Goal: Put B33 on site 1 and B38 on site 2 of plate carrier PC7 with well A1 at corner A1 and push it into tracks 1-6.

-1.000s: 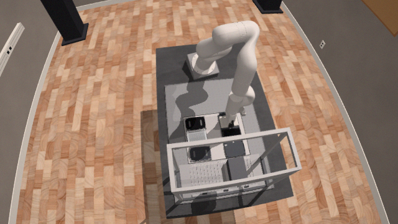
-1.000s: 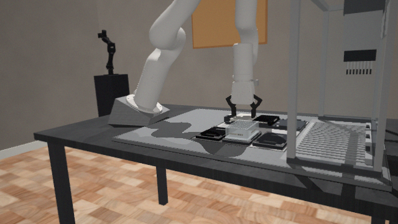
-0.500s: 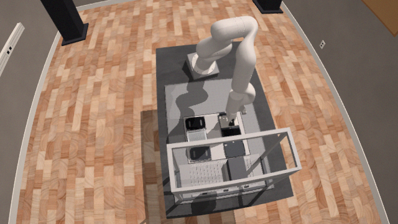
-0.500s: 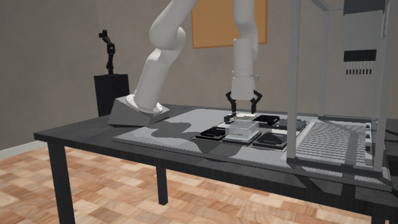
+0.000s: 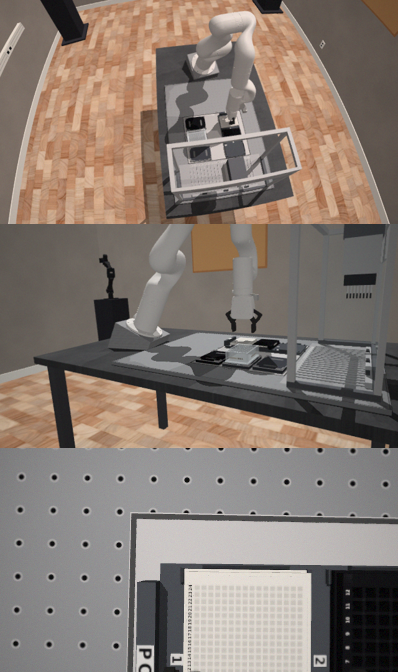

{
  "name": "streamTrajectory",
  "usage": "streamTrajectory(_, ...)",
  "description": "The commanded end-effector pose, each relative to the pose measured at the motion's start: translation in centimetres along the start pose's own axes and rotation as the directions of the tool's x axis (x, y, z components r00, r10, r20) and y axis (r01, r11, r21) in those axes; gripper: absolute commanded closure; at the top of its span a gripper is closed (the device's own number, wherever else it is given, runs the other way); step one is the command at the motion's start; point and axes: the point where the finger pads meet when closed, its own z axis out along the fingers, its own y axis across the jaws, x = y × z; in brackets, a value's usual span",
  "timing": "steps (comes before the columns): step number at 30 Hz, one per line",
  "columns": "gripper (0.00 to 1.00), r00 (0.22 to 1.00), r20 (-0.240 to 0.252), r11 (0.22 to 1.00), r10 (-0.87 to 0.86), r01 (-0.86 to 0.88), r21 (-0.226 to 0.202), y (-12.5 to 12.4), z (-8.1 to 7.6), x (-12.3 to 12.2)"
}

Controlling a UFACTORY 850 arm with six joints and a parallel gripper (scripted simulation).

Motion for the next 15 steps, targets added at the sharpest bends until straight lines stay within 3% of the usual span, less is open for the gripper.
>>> streamTrajectory(1,0.00,1.000,0.010,1.000,0.000,0.000,-0.001,0.1,-0.7,0.0)
streamTrajectory(15,0.00,1.000,0.010,1.000,0.000,0.000,-0.001,0.1,-2.7,0.1)
